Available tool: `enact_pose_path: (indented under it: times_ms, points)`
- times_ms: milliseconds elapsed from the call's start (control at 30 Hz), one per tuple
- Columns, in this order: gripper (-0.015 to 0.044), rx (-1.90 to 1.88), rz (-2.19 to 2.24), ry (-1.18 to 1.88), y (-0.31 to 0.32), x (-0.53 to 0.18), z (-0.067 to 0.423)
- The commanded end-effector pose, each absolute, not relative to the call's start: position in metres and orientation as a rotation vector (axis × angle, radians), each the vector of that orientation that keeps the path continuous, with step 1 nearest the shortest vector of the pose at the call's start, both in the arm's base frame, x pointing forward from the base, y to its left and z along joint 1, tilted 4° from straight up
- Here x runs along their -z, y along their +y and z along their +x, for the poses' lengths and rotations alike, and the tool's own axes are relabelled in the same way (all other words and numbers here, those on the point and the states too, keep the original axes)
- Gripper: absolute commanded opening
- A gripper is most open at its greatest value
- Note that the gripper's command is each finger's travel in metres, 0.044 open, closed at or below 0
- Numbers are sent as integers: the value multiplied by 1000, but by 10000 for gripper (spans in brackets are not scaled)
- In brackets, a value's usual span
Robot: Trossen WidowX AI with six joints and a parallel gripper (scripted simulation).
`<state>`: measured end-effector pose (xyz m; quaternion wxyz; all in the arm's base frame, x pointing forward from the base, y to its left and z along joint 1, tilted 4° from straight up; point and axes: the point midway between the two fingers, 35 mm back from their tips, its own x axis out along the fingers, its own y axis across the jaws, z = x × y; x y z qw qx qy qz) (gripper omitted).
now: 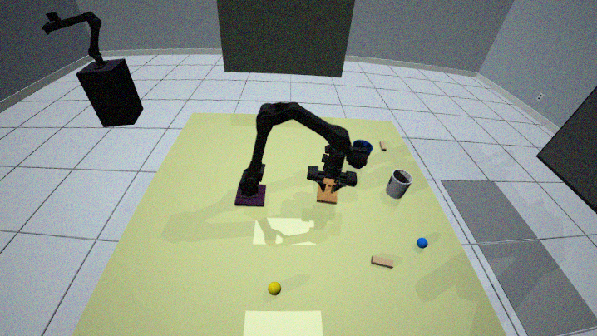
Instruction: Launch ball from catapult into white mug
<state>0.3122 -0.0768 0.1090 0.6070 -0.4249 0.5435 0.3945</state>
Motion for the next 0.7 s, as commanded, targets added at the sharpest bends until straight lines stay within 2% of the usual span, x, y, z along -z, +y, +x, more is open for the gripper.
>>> enact_pose_path:
  times_ms: [0, 533, 667]
  points:
    - [0, -908, -991, 1251, -77, -105, 314]
    - [0, -915, -982, 1257, -77, -90, 314]
    - [105, -915, -982, 1257, -77, -90, 314]
